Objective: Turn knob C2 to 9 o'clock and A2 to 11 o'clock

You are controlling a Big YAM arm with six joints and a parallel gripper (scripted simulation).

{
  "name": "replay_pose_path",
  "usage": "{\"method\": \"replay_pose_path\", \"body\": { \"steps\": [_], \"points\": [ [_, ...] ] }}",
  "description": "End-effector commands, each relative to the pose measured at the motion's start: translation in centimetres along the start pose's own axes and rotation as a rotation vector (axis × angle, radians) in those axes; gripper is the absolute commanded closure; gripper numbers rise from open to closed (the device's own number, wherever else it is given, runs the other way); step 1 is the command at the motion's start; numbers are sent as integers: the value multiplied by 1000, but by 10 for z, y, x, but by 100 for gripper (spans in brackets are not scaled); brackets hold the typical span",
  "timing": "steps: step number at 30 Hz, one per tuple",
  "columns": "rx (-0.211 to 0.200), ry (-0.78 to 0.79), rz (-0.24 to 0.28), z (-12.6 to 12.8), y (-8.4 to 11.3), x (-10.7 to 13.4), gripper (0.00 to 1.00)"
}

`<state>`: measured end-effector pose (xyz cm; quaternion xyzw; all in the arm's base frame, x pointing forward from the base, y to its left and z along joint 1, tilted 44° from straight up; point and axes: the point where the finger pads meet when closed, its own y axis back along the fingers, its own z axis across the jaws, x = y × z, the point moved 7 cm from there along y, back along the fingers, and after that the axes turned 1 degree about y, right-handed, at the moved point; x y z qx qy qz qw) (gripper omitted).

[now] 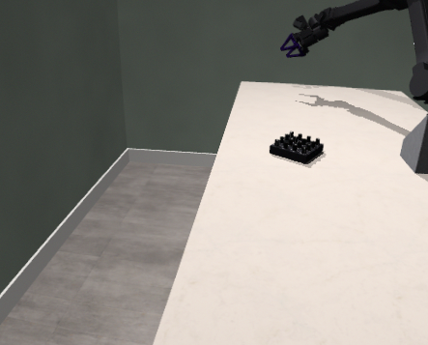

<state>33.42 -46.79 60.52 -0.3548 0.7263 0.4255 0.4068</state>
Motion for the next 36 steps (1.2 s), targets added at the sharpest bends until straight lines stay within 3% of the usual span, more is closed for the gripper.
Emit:
{"method": "replay_pose_path", "body": {
  "steps": [1, 2, 3, 5, 6, 8, 9, 11, 17, 19, 34, 36],
  "points": [
    [5, 9, -12, 2, 6, -7, 0],
    [5, 9, -12, 2, 6, -7, 0],
    [43, 84, -104, 10, 45, -61, 0],
    [43, 84, -104, 10, 45, -61, 0],
    [40, 80, -98, 9, 41, -57, 0],
    [17, 53, -70, 5, 12, -38, 0],
    [-1, 24, -41, 11, 3, -20, 0],
    [12, 44, -72, 23, 21, -39, 0],
    [-6, 41, -97, 56, 10, -49, 0],
    [-6, 41, -97, 56, 10, -49, 0],
    [-99, -3, -207, 204, -20, -75, 0],
    [-99, -3, -207, 204, -20, -75, 0]
  ]
}}
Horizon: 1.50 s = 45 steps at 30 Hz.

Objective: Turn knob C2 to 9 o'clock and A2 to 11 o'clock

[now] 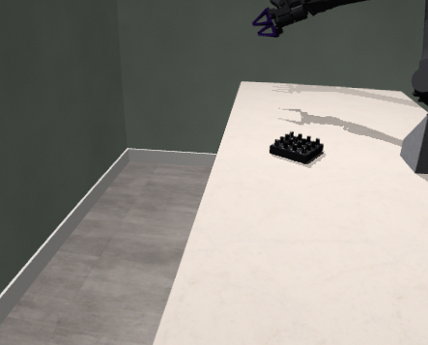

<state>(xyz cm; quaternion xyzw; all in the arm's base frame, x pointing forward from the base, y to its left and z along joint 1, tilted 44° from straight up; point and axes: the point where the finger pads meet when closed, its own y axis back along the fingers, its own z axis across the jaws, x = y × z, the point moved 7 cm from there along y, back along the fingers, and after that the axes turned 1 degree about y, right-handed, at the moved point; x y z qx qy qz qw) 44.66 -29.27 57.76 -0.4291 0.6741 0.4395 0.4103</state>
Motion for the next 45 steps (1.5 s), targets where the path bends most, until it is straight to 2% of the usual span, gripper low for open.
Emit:
{"method": "replay_pose_path", "body": {
  "steps": [1, 8, 15, 17, 18, 19, 26, 27, 28, 29, 30, 32, 34, 35, 36, 38, 41, 45],
  "points": [
    [9, -14, -91, 30, 11, -27, 0],
    [-41, -54, -151, 103, 8, -28, 0],
    [-104, -112, -218, 182, 17, -24, 0],
    [-104, -112, -218, 182, 17, -24, 0],
    [-127, -136, -241, 208, 24, -20, 0],
    [-140, -149, -253, 221, 27, -18, 0],
    [-216, -234, -309, 293, 55, -1, 0],
    [-223, -263, -270, 308, 50, 13, 0],
    [-227, -270, -223, 319, 36, 27, 0],
    [-223, -283, -185, 324, 29, 36, 0],
    [-222, -287, -123, 329, 24, 49, 0],
    [-184, -307, -75, 321, 13, 63, 0],
    [-184, -307, -75, 321, 13, 63, 0],
    [-194, -329, -3, 345, 5, 73, 0],
    [-186, -332, 58, 353, -1, 95, 0],
    [-175, -340, 99, 358, -6, 107, 0],
    [-136, -358, 221, 374, -17, 140, 0],
    [-64, -367, 394, 395, -28, 192, 0]
  ]
}}
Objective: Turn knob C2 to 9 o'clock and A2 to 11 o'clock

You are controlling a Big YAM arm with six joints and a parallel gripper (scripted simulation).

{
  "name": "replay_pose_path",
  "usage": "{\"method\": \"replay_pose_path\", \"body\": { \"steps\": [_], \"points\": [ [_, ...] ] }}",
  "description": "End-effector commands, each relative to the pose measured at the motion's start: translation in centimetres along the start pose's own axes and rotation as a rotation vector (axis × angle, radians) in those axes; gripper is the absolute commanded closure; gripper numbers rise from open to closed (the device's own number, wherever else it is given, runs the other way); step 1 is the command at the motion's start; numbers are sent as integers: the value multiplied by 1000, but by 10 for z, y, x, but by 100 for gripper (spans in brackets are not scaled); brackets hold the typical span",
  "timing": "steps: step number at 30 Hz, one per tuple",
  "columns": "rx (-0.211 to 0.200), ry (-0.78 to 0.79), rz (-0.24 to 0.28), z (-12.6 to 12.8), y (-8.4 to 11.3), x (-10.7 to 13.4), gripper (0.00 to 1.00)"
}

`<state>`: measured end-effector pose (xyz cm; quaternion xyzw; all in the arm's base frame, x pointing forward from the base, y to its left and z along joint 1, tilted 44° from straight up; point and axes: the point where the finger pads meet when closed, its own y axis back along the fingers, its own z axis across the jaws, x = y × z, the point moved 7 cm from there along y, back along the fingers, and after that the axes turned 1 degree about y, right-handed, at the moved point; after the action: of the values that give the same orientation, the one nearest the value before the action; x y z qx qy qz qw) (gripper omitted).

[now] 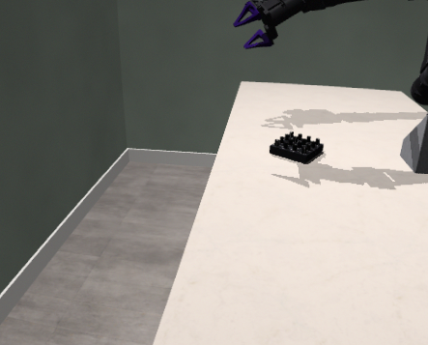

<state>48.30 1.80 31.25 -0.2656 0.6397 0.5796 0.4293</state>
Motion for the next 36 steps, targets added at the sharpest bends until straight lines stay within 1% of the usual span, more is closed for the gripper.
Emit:
{"method": "replay_pose_path", "body": {
  "steps": [1, 2, 3, 4, 6, 7, 8, 10, 11, 13, 15, 16, 17, 18, 19, 21, 23, 24, 26, 27, 28, 29, 31, 32, 36],
  "points": [
    [39, -55, 134, 13, -20, 38, 0],
    [59, -60, 157, 14, -24, 45, 0],
    [96, -60, 207, 13, -30, 64, 0],
    [123, -61, 239, 13, -33, 76, 0],
    [123, -61, 239, 13, -33, 76, 0],
    [188, -69, 291, 16, -42, 90, 0],
    [241, -52, 359, 11, -45, 123, 0],
    [287, -44, 399, 9, -47, 140, 0],
    [320, -37, 426, 8, -48, 152, 0],
    [396, -16, 481, 4, -50, 178, 0],
    [458, 5, 521, 1, -50, 198, 0],
    [509, 26, 550, -2, -49, 214, 0],
    [541, 40, 566, -4, -48, 223, 0],
    [553, 40, 561, -1, -50, 221, 0],
    [605, 73, 596, -8, -45, 242, 0],
    [677, 114, 623, -13, -41, 261, 0],
    [677, 114, 623, -13, -41, 261, 0],
    [699, 94, 605, -12, -49, 250, 0],
    [725, 132, 613, -9, -45, 261, 0],
    [747, 158, 636, -16, -38, 275, 0],
    [759, 171, 646, -19, -35, 281, 0],
    [764, 170, 645, -20, -36, 281, 0],
    [774, 143, 637, -24, -41, 272, 0],
    [769, 133, 628, -24, -39, 268, 0],
    [768, 131, 628, -24, -39, 267, 0]
  ]
}}
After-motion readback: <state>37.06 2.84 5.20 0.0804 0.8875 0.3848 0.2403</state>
